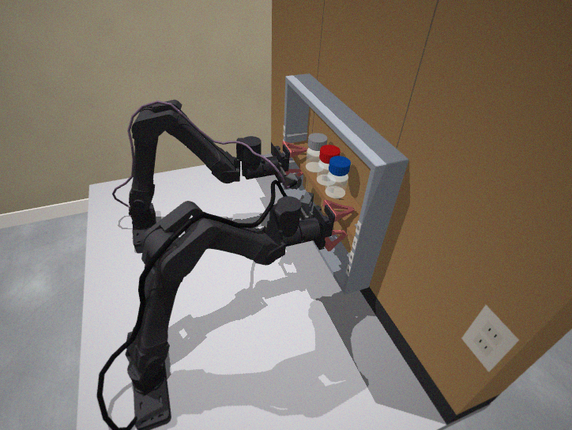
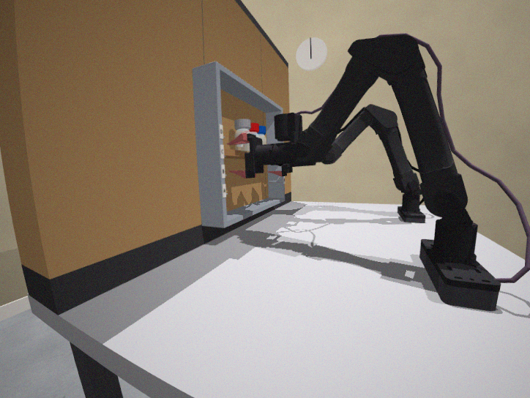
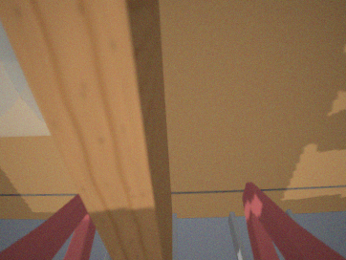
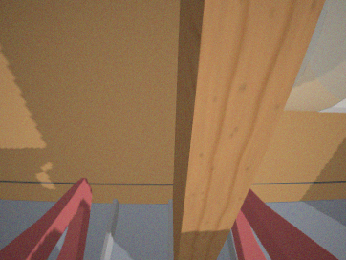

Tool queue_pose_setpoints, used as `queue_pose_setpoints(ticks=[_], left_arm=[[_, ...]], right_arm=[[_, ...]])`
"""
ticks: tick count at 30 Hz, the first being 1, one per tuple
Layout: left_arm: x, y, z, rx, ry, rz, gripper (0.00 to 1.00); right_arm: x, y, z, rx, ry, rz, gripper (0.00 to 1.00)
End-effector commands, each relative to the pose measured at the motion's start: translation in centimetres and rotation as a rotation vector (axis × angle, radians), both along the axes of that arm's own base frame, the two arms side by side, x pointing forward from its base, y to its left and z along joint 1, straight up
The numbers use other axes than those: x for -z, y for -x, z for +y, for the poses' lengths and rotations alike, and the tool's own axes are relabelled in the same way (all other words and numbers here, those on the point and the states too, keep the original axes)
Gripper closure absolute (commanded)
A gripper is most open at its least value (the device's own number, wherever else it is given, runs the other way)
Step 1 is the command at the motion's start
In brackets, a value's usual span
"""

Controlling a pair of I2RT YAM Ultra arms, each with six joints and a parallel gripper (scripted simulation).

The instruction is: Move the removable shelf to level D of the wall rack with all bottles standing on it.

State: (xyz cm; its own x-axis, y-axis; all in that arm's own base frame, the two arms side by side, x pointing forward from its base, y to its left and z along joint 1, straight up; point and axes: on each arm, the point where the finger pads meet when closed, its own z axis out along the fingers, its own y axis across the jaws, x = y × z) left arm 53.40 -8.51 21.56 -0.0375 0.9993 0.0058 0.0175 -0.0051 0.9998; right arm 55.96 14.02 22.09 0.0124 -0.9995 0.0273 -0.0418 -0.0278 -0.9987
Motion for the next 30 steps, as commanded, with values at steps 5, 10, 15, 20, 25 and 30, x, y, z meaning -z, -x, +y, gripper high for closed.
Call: queue_pose_setpoints(ticks=[5, 10, 15, 20, 25, 30], left_arm=[[-1.06, -0.6, 0.28, -0.002, 0.005, -0.018, 0.27], [-1.06, -0.6, 0.28, -0.002, 0.005, -0.018, 0.33], [-1.06, -0.6, 0.28, -0.002, 0.005, -0.018, 0.44], [-1.06, -0.6, 0.28, -0.002, 0.005, -0.018, 0.56], [-1.06, -0.6, 0.28, -0.002, 0.005, -0.018, 0.67], [-1.06, -0.6, 0.28, -0.002, 0.005, -0.018, 0.73]], right_arm=[[-1.93, -0.56, -0.13, 0.001, -0.028, -0.042, 0.27], [-1.93, -0.56, -0.13, 0.001, -0.028, -0.042, 0.33], [-1.93, -0.56, -0.13, 0.001, -0.028, -0.042, 0.44], [-1.93, -0.56, -0.13, 0.001, -0.028, -0.042, 0.56], [-1.93, -0.56, -0.13, 0.001, -0.028, -0.042, 0.67], [-1.93, -0.56, -0.13, 0.001, -0.028, -0.042, 0.73]])
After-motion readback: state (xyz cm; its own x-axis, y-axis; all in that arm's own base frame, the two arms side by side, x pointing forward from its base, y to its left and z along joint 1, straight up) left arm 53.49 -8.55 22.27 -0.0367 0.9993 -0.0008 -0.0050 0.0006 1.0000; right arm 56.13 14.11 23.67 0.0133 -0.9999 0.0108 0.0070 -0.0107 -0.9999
